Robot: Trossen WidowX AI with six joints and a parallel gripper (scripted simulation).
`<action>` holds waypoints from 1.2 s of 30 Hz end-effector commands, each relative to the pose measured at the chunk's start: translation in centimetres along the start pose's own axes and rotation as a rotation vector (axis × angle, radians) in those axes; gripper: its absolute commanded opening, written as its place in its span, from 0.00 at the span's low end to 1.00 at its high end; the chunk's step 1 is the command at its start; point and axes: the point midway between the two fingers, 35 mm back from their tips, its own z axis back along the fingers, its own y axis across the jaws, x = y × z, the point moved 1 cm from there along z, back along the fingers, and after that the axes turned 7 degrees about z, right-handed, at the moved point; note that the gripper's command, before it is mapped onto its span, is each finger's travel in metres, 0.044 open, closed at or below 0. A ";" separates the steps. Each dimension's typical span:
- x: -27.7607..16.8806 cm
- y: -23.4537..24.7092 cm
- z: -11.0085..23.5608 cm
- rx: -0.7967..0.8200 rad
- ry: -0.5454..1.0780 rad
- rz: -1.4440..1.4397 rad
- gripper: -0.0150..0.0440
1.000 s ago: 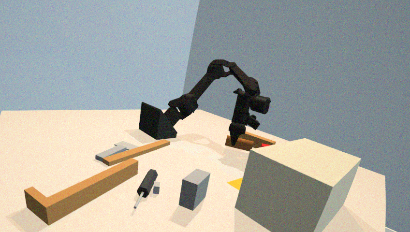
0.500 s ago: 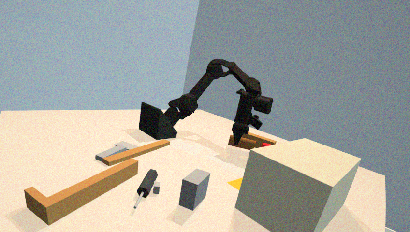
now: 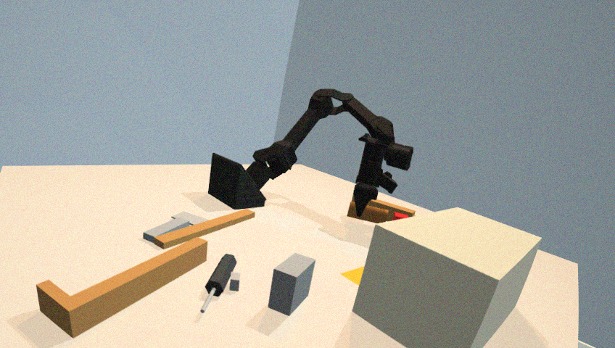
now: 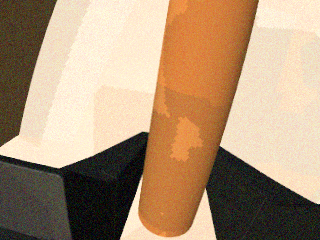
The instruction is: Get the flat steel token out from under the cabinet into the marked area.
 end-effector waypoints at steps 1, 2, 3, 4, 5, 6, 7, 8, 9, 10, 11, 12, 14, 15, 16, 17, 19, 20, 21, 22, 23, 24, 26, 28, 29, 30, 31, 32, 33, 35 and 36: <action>0.7 0.4 0.4 -0.005 -0.019 0.013 0.25; 0.9 0.5 0.4 -0.005 -0.019 0.013 0.25; 1.0 0.6 0.4 -0.005 -0.019 0.013 0.25; 1.1 0.7 0.4 -0.004 -0.019 0.013 0.25; 1.2 0.8 0.4 -0.004 -0.019 0.013 0.25; 1.3 0.9 0.4 -0.004 -0.019 0.013 0.25; 1.4 1.0 0.4 -0.004 -0.019 0.013 0.25; 1.5 1.1 0.4 -0.004 -0.019 0.013 0.25; 1.6 1.2 0.4 -0.004 -0.019 0.013 0.25; 1.7 1.3 0.4 -0.004 -0.020 0.013 0.25; 1.8 1.4 0.4 -0.004 -0.020 0.013 0.25; 1.9 1.5 0.5 -0.004 -0.020 0.013 0.25; 2.1 1.7 0.5 -0.004 -0.020 0.013 0.25; 2.2 1.8 0.5 -0.004 -0.020 0.013 0.25; 2.3 1.9 0.5 -0.004 -0.020 0.014 0.25; 2.4 2.0 0.5 -0.004 -0.020 0.014 0.25; 2.6 2.2 0.5 -0.004 -0.020 0.014 0.25; 2.7 2.2 0.5 -0.004 -0.021 0.014 0.25; 2.8 2.3 0.5 -0.004 -0.021 0.014 0.25; 2.9 2.4 0.5 -0.004 -0.021 0.014 0.25; 3.0 2.5 0.5 -0.004 -0.021 0.014 0.25; 3.1 2.6 0.5 -0.004 -0.021 0.014 0.25; 3.3 2.8 0.5 -0.003 -0.021 0.014 0.25; 3.4 2.9 0.5 -0.003 -0.021 0.014 0.25; 3.5 3.0 0.5 -0.003 -0.021 0.014 0.25; 3.6 3.1 0.5 -0.003 -0.021 0.014 0.25; 3.7 3.1 0.5 -0.003 -0.022 0.014 0.25; 3.8 3.2 0.5 -0.003 -0.022 0.014 0.25; 3.9 3.3 0.5 -0.003 -0.022 0.014 0.25; 4.1 3.4 0.5 -0.003 -0.022 0.014 0.25; 4.2 3.5 0.5 -0.003 -0.022 0.014 0.25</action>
